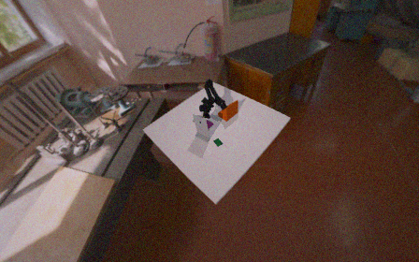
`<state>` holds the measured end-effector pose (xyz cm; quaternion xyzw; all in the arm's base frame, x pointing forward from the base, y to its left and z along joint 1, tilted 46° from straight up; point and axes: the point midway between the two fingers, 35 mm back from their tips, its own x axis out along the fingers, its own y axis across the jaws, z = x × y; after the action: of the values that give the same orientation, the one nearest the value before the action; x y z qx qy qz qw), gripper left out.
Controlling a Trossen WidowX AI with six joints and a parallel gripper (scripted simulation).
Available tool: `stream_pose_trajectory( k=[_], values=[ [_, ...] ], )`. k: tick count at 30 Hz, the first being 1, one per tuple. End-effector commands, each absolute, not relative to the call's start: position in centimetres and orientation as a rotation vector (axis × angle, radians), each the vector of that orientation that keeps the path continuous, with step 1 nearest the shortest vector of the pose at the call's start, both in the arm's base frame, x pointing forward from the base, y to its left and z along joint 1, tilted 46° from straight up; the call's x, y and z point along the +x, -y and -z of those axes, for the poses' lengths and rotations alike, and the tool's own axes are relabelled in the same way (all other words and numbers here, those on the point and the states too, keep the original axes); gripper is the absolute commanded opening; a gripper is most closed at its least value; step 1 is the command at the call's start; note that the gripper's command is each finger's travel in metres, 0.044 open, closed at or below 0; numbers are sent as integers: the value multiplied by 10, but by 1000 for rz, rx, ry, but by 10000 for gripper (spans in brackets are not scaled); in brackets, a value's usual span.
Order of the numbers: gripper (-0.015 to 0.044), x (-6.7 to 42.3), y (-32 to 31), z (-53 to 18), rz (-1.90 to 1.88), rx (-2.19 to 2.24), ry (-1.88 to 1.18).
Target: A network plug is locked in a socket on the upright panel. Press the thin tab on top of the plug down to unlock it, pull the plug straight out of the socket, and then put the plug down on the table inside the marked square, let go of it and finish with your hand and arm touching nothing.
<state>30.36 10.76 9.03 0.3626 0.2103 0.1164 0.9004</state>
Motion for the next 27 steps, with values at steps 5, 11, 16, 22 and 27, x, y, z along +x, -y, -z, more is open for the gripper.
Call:
stream_pose_trajectory(
  k=[5, 11, 16, 22, 27],
  values=[
    [0, 300, -107, -89, -243, 746, -445],
    [0, 298, -106, -89, -243, 746, -445],
    [0, 297, -105, -90, -243, 746, -445],
    [0, 297, -113, -95, -240, 750, -439],
    [0, 294, -123, -100, -240, 750, -442]
  ],
)
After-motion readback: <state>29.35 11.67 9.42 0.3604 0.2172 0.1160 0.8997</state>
